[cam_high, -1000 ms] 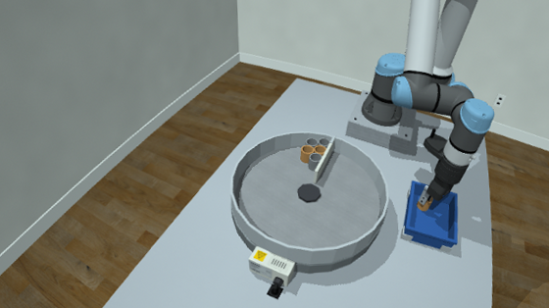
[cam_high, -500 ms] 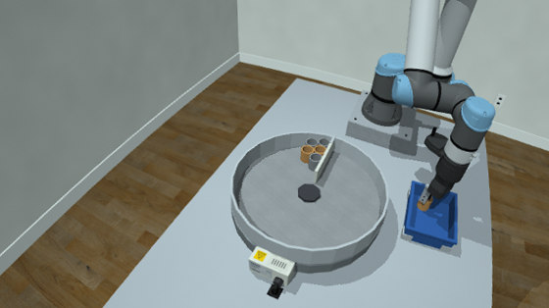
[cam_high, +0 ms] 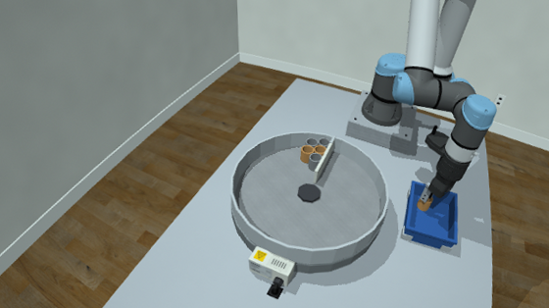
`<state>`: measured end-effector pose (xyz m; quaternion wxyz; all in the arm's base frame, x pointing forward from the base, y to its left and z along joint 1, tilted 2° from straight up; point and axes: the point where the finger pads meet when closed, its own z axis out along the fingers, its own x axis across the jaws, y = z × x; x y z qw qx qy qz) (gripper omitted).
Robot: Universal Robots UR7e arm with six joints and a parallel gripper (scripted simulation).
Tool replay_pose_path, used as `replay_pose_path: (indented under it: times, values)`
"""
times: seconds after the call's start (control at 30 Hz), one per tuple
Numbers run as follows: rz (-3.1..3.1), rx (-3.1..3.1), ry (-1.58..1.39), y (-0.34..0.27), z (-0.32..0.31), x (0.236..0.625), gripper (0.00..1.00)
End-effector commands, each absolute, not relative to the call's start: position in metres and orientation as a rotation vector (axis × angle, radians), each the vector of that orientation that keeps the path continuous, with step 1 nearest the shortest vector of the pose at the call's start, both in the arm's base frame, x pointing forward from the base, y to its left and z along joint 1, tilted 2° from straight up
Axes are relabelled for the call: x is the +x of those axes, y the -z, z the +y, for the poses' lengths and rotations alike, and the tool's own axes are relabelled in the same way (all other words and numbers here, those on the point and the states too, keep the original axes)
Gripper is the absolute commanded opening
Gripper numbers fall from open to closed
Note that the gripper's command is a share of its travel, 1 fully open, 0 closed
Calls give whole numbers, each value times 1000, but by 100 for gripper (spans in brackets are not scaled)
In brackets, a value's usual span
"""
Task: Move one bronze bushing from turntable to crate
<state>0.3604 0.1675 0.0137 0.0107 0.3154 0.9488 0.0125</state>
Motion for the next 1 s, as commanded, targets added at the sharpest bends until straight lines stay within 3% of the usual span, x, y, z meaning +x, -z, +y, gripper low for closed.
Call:
replay_pose_path:
  times: [0.0, 0.27, 0.67, 0.97]
  values:
    - [2960, 984, -40, -14, 168, 361, 47]
    - [2960, 984, -40, -55, 167, 360, 47]
    - [2960, 984, -40, -55, 167, 360, 47]
    - [2959, 984, -40, -95, 166, 358, 47]
